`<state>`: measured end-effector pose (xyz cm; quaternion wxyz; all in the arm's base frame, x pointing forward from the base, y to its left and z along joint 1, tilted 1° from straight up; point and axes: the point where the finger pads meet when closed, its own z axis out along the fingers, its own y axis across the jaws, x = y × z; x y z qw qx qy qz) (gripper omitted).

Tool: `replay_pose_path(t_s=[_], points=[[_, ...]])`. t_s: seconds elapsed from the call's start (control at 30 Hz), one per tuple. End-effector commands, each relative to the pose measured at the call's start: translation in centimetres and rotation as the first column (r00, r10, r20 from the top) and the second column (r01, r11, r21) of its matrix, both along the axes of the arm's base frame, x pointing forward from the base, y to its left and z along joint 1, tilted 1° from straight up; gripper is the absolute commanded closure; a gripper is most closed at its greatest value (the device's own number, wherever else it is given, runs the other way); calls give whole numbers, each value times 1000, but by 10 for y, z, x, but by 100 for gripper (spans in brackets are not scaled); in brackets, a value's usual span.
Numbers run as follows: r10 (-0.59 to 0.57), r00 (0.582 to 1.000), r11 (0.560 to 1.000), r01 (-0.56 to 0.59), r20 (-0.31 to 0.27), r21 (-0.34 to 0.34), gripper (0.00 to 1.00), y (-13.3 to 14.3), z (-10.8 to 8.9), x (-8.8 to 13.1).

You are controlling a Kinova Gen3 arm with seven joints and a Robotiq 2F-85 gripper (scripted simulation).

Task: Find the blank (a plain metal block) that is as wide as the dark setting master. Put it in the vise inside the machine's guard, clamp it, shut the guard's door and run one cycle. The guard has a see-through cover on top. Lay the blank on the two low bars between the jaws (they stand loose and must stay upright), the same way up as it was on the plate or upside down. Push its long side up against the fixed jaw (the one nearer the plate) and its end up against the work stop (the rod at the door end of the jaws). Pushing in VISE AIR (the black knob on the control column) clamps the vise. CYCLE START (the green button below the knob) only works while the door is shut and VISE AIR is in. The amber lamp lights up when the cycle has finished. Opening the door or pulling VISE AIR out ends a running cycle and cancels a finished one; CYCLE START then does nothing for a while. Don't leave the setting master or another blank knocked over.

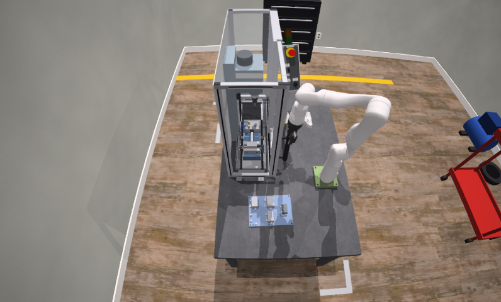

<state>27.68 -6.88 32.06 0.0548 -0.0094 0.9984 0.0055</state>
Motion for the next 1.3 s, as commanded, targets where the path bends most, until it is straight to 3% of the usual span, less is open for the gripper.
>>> replay_pose_path(t_s=[0.0,0.9,1.07,1.27], points=[[0,1000,1000,0,1,0,20,0,0,0],[0,1000,1000,0,1,0,20,0,0,0],[0,1000,1000,0,1,-1,20,-1,0,-30],[0,1000,1000,0,1,-1,20,-1,0,-30]])
